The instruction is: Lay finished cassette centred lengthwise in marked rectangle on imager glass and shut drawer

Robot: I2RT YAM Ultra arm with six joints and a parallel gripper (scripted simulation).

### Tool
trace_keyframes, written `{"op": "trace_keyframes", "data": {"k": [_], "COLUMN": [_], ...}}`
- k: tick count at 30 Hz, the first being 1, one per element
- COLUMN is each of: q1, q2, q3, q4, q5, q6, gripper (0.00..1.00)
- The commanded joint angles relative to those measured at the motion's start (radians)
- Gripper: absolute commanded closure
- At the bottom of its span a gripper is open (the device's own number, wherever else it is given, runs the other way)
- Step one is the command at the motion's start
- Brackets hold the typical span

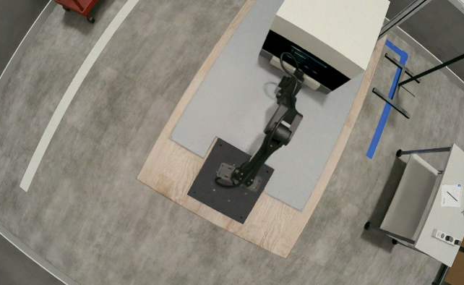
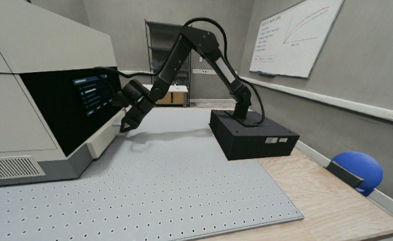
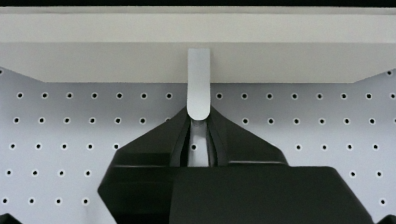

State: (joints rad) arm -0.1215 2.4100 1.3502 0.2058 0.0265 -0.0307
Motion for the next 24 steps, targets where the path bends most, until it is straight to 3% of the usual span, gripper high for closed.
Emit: {"op": "trace_keyframes", "data": {"k": [1,9,11,24], "q1": [-0.01,-0.01,-0.009,-0.009], "q2": [0.01,0.01,-0.018,-0.029], "q3": [0.035,0.035,-0.018,-0.024], "q4": [0.03,0.03,0.035,0.039], "q5": [-0.006,-0.006,-0.006,-0.005], "q6": [-0.003,-0.003,-0.003,-0.002], "gripper": [1.0,1.0,1.0,1.0]}}
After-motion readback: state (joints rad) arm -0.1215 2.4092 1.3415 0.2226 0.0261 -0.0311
